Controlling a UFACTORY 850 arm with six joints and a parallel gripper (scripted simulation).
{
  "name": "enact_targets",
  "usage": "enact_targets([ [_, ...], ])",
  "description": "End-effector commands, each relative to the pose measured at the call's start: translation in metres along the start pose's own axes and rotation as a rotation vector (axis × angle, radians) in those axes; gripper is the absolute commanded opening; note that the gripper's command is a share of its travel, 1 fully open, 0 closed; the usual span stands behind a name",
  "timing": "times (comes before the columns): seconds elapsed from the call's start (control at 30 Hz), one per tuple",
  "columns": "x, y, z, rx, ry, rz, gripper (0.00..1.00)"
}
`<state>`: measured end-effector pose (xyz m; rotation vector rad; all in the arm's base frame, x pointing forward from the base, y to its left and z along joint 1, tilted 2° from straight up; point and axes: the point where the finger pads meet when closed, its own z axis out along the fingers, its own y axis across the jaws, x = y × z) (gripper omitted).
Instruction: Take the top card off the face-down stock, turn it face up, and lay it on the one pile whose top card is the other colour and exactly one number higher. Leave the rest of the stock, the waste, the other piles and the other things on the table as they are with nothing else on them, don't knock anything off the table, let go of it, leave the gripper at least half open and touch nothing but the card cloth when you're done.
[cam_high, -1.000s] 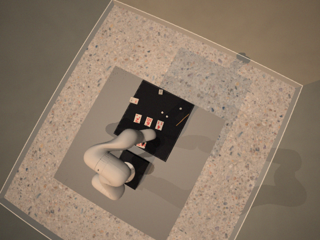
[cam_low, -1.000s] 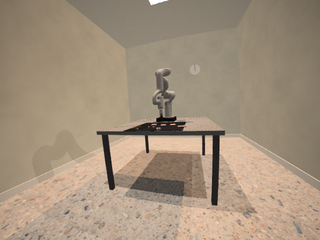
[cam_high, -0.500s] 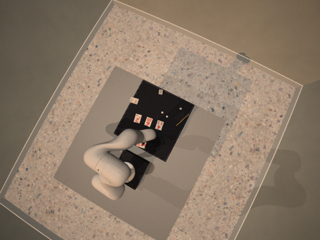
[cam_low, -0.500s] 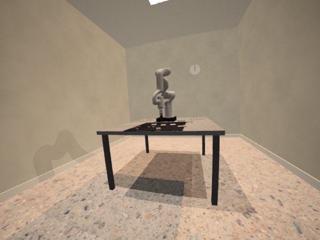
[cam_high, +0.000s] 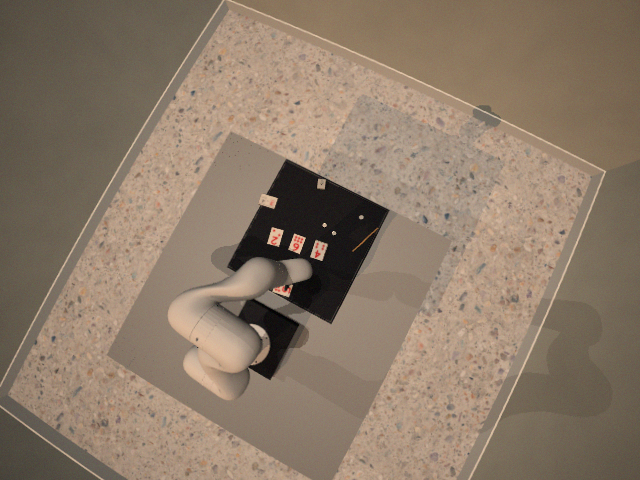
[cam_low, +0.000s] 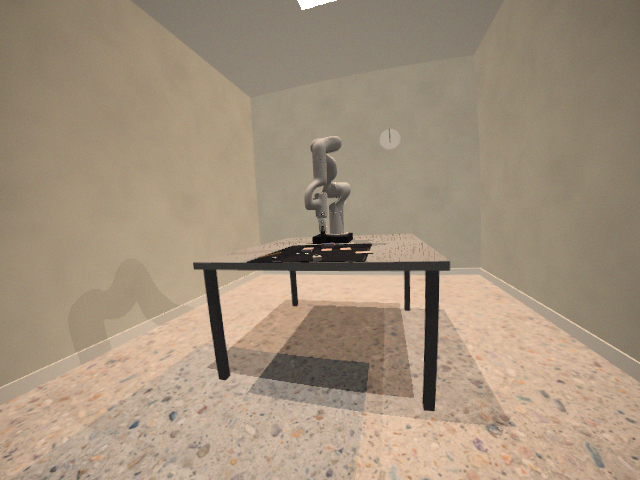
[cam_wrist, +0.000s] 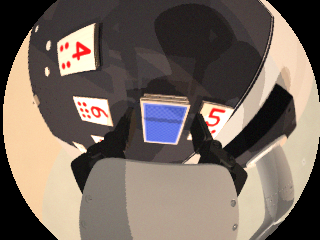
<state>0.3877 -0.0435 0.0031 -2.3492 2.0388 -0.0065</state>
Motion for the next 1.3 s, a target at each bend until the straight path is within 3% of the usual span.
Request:
enact_targets([
  [0.0, 0.0002, -0.0005, 0.0010, 0.001, 0.000, 0.001, 0.86],
  [1.27, 0.0003, -0.0009, 0.0094, 0.001, 0.001, 0.001, 0.86],
])
